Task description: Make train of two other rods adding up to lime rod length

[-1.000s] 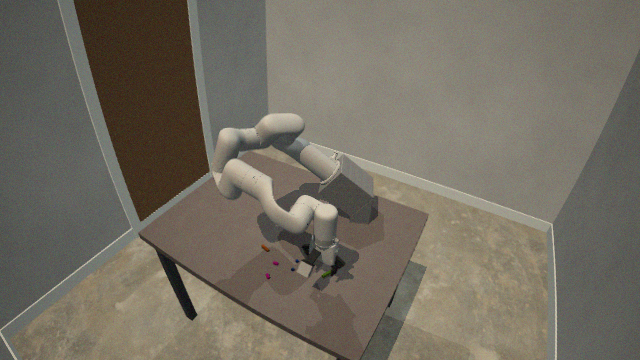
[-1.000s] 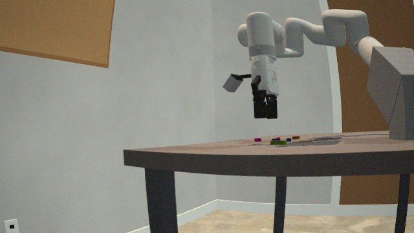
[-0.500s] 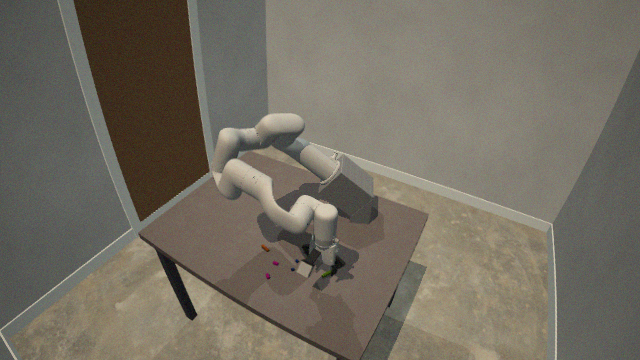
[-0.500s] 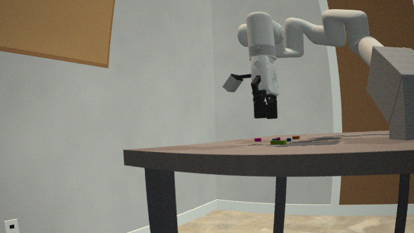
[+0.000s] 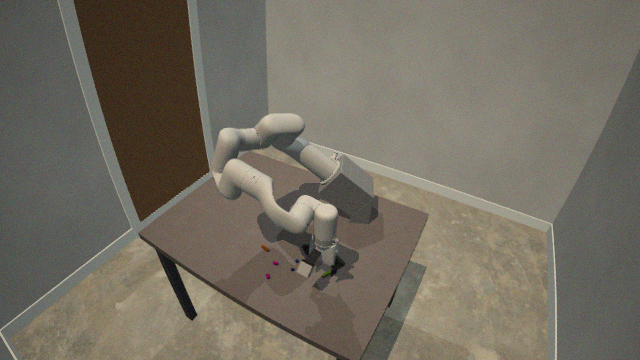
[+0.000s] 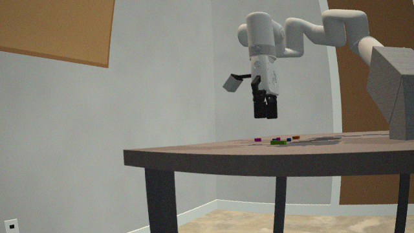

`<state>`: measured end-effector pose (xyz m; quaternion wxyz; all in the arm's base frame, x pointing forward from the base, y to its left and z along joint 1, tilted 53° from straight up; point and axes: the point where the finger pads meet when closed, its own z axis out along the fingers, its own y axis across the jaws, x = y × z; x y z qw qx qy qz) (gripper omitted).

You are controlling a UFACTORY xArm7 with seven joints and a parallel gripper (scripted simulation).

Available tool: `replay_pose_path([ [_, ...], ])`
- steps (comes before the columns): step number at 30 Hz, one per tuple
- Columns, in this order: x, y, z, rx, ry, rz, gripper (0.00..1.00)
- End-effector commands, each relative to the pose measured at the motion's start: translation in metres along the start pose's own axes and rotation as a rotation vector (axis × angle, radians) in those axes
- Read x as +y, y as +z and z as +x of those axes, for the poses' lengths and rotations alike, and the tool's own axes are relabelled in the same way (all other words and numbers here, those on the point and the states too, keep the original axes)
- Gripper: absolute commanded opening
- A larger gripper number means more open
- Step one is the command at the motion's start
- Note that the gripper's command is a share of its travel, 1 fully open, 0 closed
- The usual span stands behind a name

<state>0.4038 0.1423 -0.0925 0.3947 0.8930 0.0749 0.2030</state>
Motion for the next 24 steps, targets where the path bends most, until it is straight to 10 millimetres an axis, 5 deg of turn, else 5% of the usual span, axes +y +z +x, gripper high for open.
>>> replay_pose_path([
  [1,-0.001,-0.002,0.001,0.003,0.003,0.004,1.0],
  [16,0.008,-0.003,0.001,0.006,0.255,0.004,1.0],
  [24,0.022,-0.004,0.001,0.01,0.594,0.004,1.0],
])
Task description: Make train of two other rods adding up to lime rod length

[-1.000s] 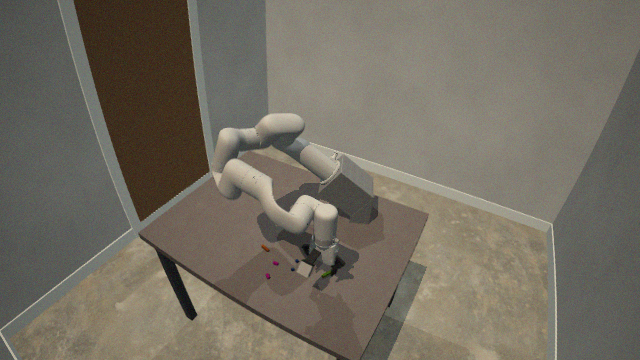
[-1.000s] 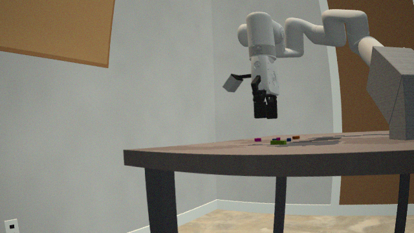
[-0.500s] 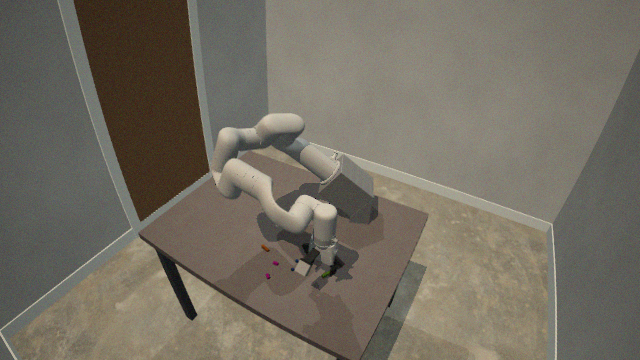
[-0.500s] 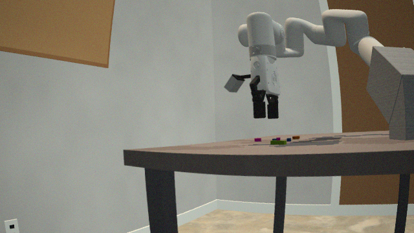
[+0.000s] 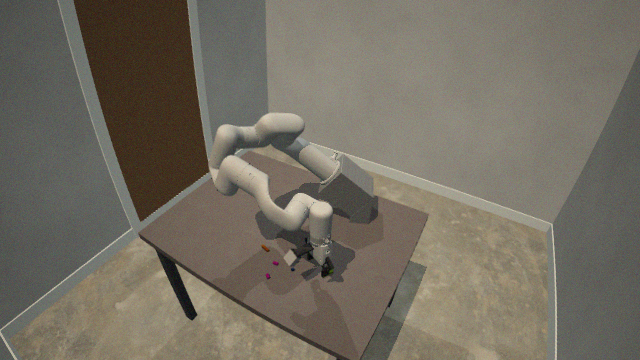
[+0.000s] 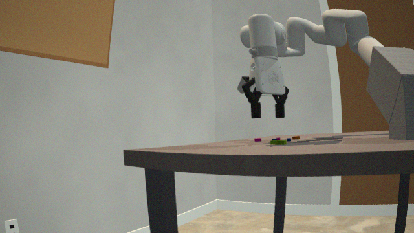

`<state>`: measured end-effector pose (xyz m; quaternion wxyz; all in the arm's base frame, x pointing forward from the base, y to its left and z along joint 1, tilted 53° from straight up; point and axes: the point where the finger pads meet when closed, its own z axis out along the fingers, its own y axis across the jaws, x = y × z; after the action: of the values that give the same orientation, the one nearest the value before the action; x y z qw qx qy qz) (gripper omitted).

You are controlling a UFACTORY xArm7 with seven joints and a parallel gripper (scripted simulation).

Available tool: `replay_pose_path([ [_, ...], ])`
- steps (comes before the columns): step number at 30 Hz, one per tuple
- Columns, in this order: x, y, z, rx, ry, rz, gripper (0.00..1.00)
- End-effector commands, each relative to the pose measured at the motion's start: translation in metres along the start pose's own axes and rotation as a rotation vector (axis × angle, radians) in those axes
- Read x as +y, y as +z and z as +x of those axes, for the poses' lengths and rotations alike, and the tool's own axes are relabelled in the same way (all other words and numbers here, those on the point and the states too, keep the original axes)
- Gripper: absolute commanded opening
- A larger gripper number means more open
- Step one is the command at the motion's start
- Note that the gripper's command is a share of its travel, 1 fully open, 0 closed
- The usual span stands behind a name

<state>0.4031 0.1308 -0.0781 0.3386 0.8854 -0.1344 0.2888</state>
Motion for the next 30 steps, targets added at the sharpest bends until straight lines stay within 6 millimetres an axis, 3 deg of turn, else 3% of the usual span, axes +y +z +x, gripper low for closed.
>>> replay_pose_path([
  [1,0.004,-0.003,0.003,0.008,0.167,0.01,1.0],
  [30,0.042,-0.005,0.016,0.008,1.211,0.017,1.0],
])
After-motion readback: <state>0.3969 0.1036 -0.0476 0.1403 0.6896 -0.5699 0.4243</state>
